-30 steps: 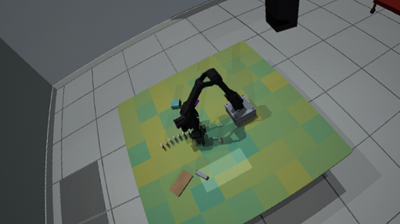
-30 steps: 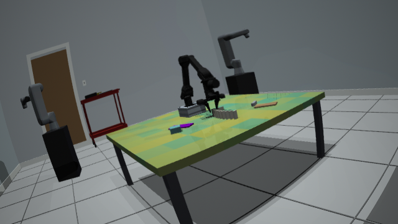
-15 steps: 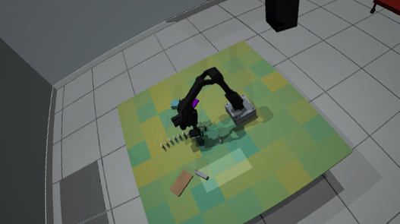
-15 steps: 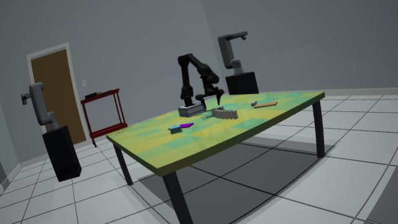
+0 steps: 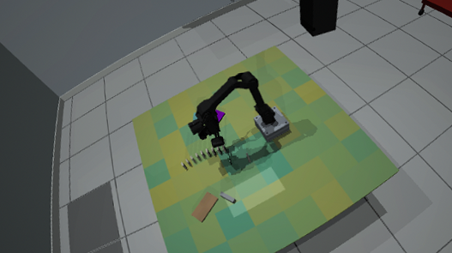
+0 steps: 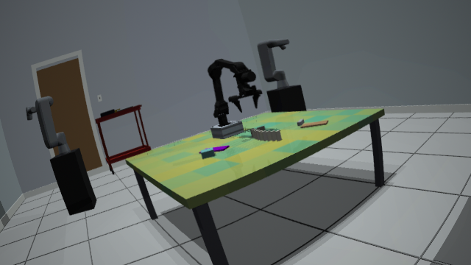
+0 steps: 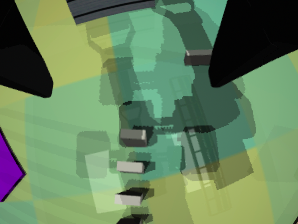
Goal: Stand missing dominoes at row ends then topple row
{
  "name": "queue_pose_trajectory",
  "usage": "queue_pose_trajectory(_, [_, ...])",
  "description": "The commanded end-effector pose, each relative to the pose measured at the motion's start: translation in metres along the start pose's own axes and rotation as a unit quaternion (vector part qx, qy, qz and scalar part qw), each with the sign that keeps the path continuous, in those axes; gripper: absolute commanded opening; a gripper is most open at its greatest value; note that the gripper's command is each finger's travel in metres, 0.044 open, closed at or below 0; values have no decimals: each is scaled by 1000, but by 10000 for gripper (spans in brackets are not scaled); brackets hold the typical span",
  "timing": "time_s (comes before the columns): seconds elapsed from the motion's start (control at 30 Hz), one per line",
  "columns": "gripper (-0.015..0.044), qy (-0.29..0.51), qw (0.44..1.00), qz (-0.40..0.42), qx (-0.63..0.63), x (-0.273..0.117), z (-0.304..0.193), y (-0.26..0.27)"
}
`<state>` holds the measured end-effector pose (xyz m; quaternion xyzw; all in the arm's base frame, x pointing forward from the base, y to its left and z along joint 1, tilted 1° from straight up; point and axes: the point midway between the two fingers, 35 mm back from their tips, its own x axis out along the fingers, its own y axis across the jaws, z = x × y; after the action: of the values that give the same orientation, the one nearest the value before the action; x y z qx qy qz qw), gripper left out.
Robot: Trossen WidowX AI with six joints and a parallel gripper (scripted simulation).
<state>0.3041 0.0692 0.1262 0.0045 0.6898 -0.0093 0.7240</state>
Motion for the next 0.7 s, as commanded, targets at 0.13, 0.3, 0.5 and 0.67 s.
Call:
queue_pose_trajectory(0.13, [440,2,894,5,-447,38,-65,77])
queue_pose_trajectory(0.3, [440,2,782,6,-623,56,-100,100])
queue_pose_trajectory(0.5, [440,2,690,7,-724,67,-124,111])
queue_pose_trajectory(0.67, [440,2,690,7,-724,67,-122,112])
